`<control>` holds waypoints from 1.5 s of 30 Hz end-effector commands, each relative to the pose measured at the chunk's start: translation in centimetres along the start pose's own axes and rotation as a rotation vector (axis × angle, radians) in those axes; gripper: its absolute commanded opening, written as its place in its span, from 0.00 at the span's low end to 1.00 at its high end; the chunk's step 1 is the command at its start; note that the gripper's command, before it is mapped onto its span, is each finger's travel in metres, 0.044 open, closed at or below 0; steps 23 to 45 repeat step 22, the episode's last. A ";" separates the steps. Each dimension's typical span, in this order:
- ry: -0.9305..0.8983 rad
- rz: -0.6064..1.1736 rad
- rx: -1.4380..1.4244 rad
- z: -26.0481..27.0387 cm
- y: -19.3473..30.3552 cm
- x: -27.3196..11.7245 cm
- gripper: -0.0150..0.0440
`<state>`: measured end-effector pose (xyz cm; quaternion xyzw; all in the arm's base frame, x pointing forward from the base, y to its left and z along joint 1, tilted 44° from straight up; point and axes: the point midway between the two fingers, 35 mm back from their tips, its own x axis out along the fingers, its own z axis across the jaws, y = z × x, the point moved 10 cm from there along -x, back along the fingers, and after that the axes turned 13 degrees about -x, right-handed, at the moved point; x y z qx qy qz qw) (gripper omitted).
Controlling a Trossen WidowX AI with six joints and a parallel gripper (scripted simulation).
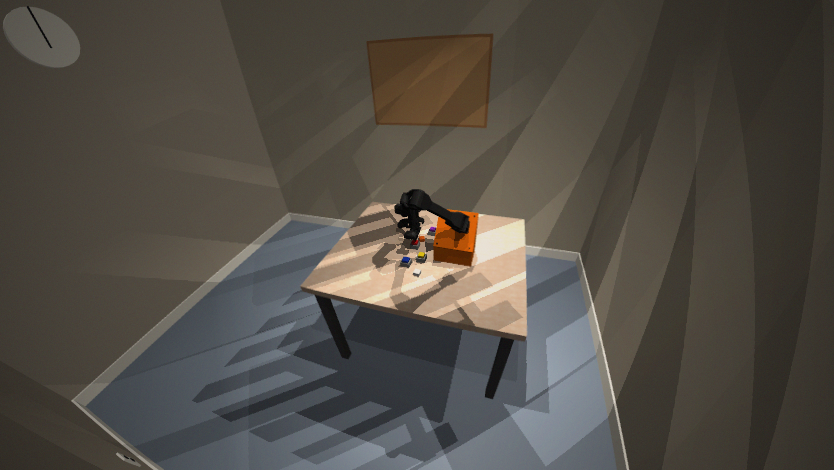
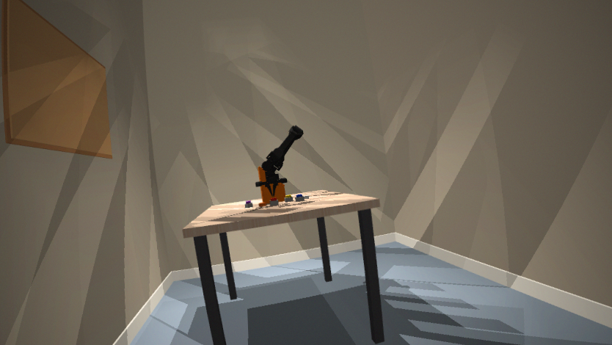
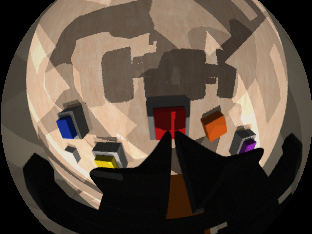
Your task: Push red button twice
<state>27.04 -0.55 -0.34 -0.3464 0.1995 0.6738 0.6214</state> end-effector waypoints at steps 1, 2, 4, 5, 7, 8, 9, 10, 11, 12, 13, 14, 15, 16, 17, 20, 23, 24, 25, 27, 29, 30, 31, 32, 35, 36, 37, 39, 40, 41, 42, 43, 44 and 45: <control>0.008 -0.013 -0.010 0.0 -0.2 -1.5 0.29; 0.008 -0.013 -0.010 0.0 -0.2 -1.5 0.29; 0.011 -0.011 -0.010 0.9 -0.7 -1.8 0.38; 0.014 -0.010 -0.010 2.0 -1.2 -2.2 0.42; 0.021 -0.008 -0.010 4.9 -2.3 -3.0 0.51; 0.023 -0.008 -0.010 6.4 -2.7 -3.4 0.56; 0.024 -0.008 -0.011 7.9 -3.0 -3.9 0.60; 0.024 -0.008 -0.011 9.5 -3.2 -4.3 0.64; 0.024 -0.009 -0.011 11.0 -3.3 -4.7 0.69; 0.023 -0.009 -0.011 12.6 -3.3 -5.1 0.73; 0.021 -0.010 -0.011 14.2 -3.2 -5.6 0.78; 0.018 -0.011 -0.011 15.7 -3.1 -6.0 0.82; 0.014 -0.012 -0.011 17.3 -2.8 -6.5 0.87; 0.010 -0.013 -0.011 18.8 -2.4 -6.9 0.91; 0.006 -0.014 -0.010 20.0 -2.0 -7.3 0.93; 0.002 -0.014 -0.010 20.9 -1.7 -7.7 0.93; 0.002 -0.014 -0.010 20.9 -1.7 -7.7 0.93; 0.002 -0.014 -0.010 20.9 -1.7 -7.7 0.93; 0.002 -0.014 -0.010 20.9 -1.7 -7.7 0.93; 0.002 -0.014 -0.010 20.9 -1.7 -7.7 0.93; 0.002 -0.014 -0.010 20.9 -1.7 -7.7 0.93; 0.002 -0.014 -0.010 20.9 -1.7 -7.7 0.93; 0.002 -0.014 -0.010 20.9 -1.7 -7.7 0.93; 0.002 -0.014 -0.010 20.9 -1.7 -7.7 0.93; 0.002 -0.014 -0.010 20.9 -1.7 -7.7 0.93; 0.002 -0.014 -0.010 20.9 -1.7 -7.7 0.93; 0.002 -0.014 -0.010 20.9 -1.7 -7.7 0.93; 0.002 -0.014 -0.010 20.9 -1.7 -7.7 0.93; 0.002 -0.014 -0.010 20.9 -1.7 -7.7 0.93; 0.002 -0.014 -0.010 20.9 -1.7 -7.7 0.93; 0.002 -0.014 -0.010 20.9 -1.7 -7.7 0.93; 0.002 -0.014 -0.010 20.9 -1.7 -7.7 0.93; 0.002 -0.014 -0.010 20.9 -1.7 -7.7 0.93; 0.002 -0.014 -0.010 20.9 -1.7 -7.7 0.93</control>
